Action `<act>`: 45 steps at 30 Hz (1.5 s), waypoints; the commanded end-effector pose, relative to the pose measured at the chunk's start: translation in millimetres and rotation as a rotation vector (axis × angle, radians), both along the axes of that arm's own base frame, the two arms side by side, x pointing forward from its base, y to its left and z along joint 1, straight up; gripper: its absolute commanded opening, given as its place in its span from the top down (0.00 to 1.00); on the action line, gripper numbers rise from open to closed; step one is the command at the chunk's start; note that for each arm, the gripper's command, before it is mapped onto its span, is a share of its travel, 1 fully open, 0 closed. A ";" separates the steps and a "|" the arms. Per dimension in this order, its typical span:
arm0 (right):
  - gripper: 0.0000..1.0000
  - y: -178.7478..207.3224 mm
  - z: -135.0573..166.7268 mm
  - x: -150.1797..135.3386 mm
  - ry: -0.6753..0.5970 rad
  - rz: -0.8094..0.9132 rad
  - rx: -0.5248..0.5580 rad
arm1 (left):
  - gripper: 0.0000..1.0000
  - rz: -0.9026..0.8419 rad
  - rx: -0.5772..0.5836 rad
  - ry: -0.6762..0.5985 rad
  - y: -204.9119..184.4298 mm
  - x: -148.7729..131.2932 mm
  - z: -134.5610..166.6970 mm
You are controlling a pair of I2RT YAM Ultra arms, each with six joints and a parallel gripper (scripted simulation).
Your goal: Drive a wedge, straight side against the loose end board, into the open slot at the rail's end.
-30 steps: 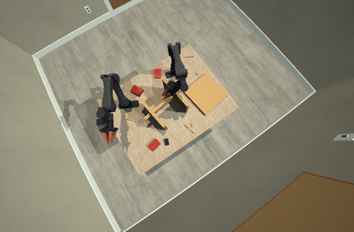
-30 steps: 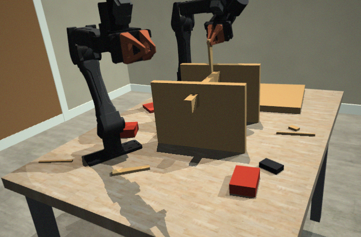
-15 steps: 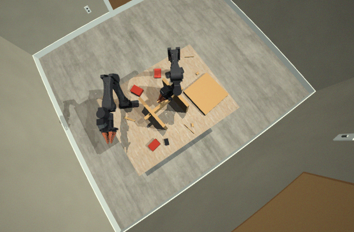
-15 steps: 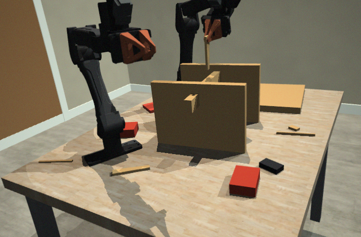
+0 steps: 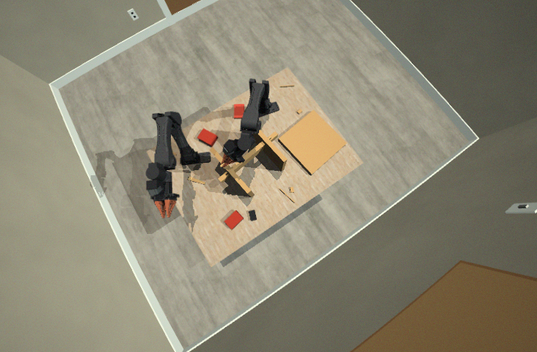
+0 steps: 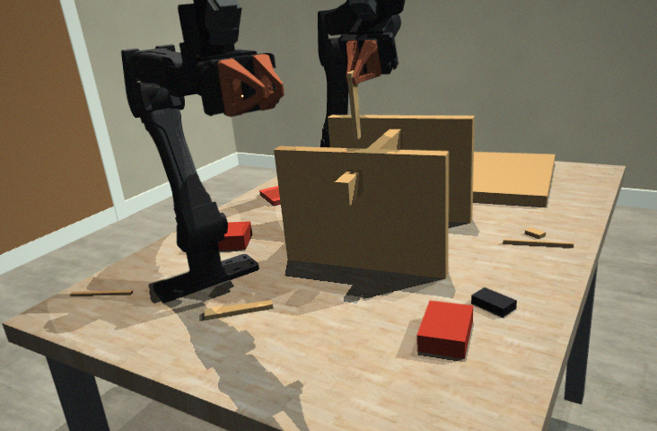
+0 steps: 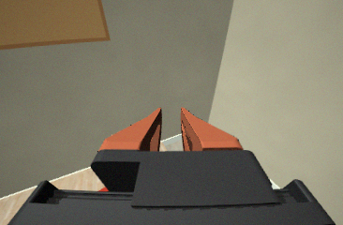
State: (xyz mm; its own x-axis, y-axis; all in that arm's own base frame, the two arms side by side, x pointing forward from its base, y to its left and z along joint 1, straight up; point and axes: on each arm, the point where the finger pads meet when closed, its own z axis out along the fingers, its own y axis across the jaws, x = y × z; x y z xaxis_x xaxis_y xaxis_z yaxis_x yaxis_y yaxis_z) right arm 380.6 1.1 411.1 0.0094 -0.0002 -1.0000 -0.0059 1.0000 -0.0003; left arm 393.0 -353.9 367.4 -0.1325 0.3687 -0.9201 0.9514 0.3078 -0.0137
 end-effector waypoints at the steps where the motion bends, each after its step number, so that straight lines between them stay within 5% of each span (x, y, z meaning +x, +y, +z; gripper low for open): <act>1: 0.78 -0.4 34.8 -5.4 -0.085 0.001 0.005 | 0.98 0.077 -0.075 -0.084 -14.2 12.1 36.1; 14: 0.78 -0.4 34.8 -5.4 -0.085 0.001 0.005 | 0.98 0.006 -0.074 -0.074 -28.2 -9.9 17.2; 33: 0.78 -0.4 34.8 -5.4 -0.085 0.001 0.005 | 0.98 0.032 -0.062 -0.056 -20.7 -1.8 -3.3; 43: 0.78 -0.4 34.8 -5.4 -0.085 0.001 0.005 | 0.98 0.028 -0.088 -0.094 -20.2 -4.1 17.3; 45: 0.78 -0.4 34.8 -5.4 -0.085 0.001 0.005 | 0.98 0.030 -0.069 -0.067 -20.0 -3.5 -1.7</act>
